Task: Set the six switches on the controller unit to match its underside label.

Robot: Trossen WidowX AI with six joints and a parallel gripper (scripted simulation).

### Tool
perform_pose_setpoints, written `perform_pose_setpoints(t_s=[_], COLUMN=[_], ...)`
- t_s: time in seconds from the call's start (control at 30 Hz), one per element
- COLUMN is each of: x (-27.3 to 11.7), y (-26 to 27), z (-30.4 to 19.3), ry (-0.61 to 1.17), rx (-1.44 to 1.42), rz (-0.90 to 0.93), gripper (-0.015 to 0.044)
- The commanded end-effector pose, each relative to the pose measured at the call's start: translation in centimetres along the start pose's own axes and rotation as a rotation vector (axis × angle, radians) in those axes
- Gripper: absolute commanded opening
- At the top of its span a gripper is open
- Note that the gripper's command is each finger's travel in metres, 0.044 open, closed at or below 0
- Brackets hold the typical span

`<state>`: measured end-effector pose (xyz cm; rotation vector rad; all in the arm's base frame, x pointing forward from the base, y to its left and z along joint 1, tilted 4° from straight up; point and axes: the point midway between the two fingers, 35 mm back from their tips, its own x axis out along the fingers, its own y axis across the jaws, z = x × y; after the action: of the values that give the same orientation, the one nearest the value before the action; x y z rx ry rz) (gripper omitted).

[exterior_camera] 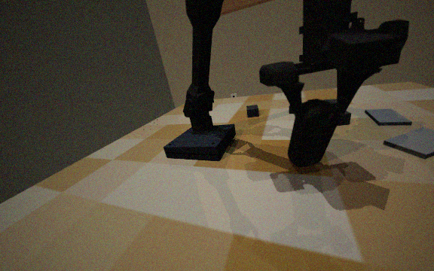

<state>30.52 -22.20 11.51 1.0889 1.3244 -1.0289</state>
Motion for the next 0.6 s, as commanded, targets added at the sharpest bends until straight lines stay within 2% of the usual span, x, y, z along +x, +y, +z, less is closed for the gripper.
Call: perform_pose_setpoints(t_s=[0.0,0.57], x=[0.7,1.2], y=[0.0,0.0], z=[0.4,1.6], ry=[-0.001,-0.008], rx=[-0.004,-0.004], rz=[-0.010,-0.010], gripper=[0.0338,0.0338])
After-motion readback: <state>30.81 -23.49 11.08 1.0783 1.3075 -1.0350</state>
